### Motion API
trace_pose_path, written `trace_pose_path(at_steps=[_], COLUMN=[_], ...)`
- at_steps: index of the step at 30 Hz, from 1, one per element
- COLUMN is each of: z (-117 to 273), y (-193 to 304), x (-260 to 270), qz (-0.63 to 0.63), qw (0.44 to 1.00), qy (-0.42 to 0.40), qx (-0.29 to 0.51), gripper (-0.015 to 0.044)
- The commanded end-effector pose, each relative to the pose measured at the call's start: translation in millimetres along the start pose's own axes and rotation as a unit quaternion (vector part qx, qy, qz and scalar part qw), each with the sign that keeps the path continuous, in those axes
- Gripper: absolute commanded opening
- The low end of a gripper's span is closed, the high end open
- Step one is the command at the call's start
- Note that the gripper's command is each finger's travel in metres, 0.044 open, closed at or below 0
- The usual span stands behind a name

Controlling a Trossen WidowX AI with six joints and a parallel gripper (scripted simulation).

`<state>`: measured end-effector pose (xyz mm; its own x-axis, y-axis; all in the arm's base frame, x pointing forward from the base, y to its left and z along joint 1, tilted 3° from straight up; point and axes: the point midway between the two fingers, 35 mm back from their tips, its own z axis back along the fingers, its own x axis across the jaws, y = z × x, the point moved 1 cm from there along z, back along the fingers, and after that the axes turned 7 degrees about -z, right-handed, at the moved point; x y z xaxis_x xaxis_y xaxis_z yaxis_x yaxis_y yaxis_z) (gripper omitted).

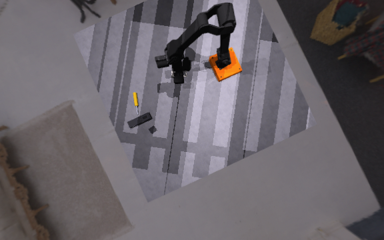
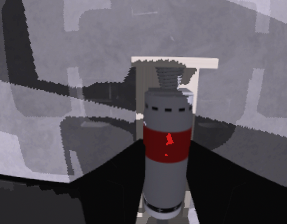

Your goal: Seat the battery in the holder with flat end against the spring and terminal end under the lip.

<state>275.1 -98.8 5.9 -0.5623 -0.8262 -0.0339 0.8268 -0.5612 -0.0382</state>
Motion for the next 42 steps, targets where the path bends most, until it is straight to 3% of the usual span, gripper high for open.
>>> trace_pose_path(at_steps=[1,24,28,40,42], z=[-1,-1,-1,15,19], y=[-1,12,12,11,12], x=[0,-2,-2,-2,-3], qz=[0.001,0.001,0.001,-0.001,-0.001], qw=[1.0,1.0,1.0,1.0,1.0], qy=[-0.001,-0.001,-0.001,-0.001,-0.001], qx=[-0.008,-0.006,-0.006,-0.006,-0.004], gripper=[0.008,0.008,0.0182,0.0182,0.0234])
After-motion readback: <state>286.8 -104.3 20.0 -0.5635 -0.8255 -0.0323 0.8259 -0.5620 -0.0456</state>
